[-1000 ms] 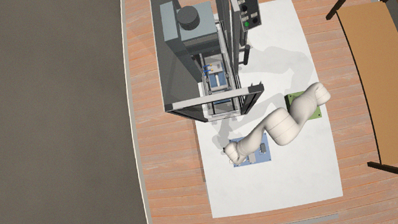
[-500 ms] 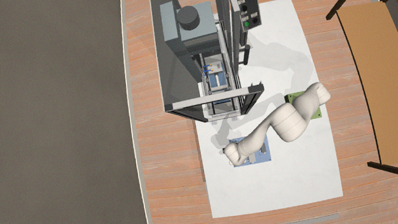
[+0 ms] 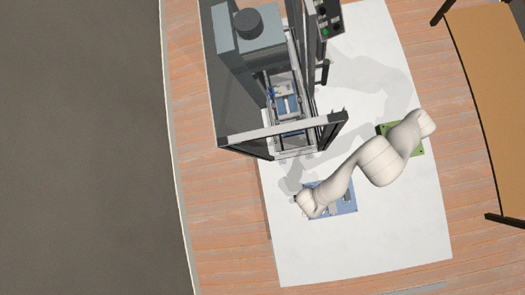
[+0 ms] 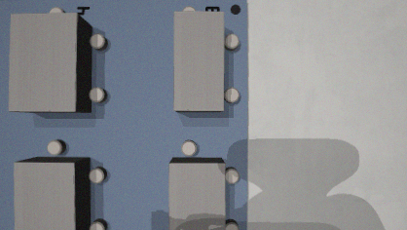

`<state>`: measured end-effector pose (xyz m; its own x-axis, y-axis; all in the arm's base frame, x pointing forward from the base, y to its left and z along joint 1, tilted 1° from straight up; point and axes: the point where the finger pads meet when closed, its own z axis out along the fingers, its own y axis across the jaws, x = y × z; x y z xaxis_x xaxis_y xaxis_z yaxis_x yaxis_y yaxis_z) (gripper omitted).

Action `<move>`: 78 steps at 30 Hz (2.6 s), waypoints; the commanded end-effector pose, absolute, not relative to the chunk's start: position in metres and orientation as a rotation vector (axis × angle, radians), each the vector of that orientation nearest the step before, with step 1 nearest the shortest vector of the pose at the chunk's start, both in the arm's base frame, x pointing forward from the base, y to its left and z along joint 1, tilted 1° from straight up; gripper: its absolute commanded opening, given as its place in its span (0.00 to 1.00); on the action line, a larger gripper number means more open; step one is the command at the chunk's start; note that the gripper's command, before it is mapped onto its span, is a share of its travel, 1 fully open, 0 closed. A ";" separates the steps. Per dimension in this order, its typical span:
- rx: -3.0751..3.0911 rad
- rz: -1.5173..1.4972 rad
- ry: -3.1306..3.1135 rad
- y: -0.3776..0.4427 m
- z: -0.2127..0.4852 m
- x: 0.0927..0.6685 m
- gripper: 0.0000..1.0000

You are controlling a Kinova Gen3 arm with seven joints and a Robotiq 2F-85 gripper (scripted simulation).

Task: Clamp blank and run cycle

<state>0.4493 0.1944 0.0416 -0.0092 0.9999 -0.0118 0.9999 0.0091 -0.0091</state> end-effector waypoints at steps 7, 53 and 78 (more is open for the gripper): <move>2.205 -0.018 2.234 0.195 0.043 0.430 1.00; 2.198 -0.016 2.240 0.194 0.014 0.357 1.00; 2.198 -0.016 2.240 0.194 -0.025 0.357 1.00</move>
